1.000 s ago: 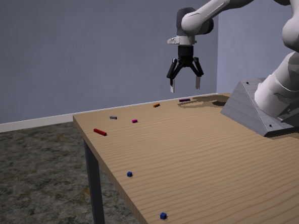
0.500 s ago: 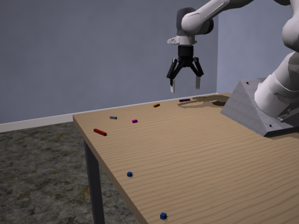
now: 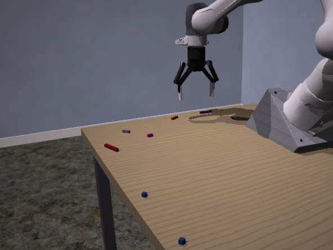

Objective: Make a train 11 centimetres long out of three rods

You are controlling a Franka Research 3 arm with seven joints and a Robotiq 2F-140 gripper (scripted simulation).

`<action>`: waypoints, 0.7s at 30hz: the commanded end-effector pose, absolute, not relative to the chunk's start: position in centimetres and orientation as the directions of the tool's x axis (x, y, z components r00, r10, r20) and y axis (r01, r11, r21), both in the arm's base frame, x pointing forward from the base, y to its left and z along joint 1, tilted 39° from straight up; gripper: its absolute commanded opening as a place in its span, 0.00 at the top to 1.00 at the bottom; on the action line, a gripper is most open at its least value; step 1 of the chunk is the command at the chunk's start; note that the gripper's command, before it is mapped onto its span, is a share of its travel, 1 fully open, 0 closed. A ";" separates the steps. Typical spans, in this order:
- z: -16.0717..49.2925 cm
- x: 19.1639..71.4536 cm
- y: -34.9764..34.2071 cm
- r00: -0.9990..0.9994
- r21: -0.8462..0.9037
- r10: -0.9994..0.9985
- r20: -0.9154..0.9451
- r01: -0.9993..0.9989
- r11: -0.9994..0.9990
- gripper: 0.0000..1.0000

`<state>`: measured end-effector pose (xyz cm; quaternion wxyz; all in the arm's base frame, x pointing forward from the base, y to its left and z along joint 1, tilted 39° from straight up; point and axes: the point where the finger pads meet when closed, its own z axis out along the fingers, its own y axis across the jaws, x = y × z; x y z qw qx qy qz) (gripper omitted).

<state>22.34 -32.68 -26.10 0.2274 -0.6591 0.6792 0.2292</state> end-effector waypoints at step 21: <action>-21.8 30.8 -31.1 -0.465 0.263 -0.716 -0.521 -0.885 0.384 0.00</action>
